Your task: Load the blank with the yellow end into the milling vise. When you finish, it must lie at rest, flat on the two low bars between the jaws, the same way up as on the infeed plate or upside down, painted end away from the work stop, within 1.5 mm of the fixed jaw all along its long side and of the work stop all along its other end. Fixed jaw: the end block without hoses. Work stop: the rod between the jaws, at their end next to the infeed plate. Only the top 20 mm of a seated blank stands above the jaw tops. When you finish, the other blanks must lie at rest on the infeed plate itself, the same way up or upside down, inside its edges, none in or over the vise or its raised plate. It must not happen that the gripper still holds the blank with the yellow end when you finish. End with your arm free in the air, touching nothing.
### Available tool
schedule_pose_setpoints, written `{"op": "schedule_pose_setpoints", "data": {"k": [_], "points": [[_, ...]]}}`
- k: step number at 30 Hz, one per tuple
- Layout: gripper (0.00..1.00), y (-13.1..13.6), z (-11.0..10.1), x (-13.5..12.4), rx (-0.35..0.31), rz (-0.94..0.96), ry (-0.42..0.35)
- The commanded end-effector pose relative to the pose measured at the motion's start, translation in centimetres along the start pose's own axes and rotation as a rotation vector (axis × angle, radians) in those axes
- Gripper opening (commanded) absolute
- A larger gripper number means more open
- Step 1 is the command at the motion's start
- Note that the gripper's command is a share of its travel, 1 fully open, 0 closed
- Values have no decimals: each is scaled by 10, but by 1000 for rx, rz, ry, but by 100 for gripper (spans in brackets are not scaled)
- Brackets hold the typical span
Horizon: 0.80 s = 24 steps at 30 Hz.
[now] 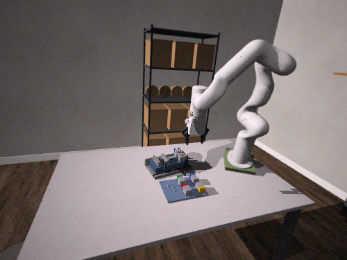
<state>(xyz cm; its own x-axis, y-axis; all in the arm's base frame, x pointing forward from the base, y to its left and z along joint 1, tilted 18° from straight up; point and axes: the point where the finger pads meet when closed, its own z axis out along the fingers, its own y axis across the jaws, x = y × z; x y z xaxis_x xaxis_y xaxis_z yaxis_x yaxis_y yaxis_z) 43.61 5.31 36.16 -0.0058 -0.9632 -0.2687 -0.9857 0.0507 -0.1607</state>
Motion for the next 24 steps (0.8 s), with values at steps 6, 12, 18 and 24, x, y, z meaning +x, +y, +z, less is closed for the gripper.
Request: {"op": "schedule_pose_setpoints", "data": {"k": [6,12,18,24], "points": [[100,1,-1,1,2,0,0],[100,3,-1,3,2,0,0],[100,4,-1,5,2,0,0],[100,4,-1,5,2,0,0]]}}
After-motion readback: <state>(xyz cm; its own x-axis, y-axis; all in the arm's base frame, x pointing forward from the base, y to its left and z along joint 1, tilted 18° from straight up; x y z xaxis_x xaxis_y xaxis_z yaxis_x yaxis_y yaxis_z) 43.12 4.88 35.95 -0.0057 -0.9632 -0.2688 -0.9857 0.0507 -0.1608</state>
